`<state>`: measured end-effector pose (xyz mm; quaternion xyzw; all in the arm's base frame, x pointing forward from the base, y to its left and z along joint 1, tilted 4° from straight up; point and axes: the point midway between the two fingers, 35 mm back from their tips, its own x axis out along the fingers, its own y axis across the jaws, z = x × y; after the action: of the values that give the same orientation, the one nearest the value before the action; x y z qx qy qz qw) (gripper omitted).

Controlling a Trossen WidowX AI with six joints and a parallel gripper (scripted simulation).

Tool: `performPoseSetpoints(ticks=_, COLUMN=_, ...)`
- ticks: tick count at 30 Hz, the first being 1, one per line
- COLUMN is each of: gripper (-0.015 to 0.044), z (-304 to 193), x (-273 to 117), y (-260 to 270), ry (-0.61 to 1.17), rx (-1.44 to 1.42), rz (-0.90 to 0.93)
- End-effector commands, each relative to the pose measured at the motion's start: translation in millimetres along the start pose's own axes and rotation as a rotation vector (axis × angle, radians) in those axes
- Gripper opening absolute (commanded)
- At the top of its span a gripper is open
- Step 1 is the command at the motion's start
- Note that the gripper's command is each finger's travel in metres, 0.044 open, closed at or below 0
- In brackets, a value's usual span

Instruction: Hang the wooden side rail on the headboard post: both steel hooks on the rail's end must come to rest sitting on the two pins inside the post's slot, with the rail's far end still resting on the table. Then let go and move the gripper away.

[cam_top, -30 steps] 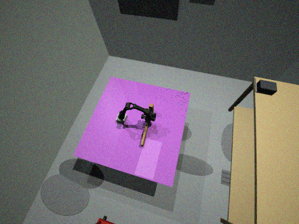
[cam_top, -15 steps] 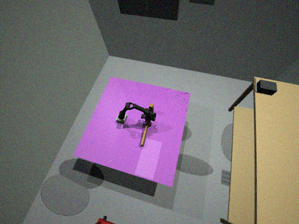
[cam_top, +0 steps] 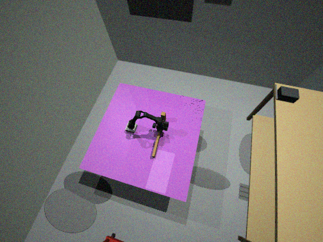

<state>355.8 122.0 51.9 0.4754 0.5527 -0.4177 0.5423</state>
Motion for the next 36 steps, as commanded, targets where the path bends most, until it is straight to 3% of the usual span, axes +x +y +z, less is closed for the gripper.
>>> performPoseSetpoints(ticks=1, gripper=0.0, z=-0.9, x=-2.0, y=2.6, ry=0.0, rx=0.004, rz=0.008)
performPoseSetpoints(ticks=36, gripper=0.0, z=-4.6, x=-1.3, y=1.0, ry=0.001, rx=0.004, rz=0.007)
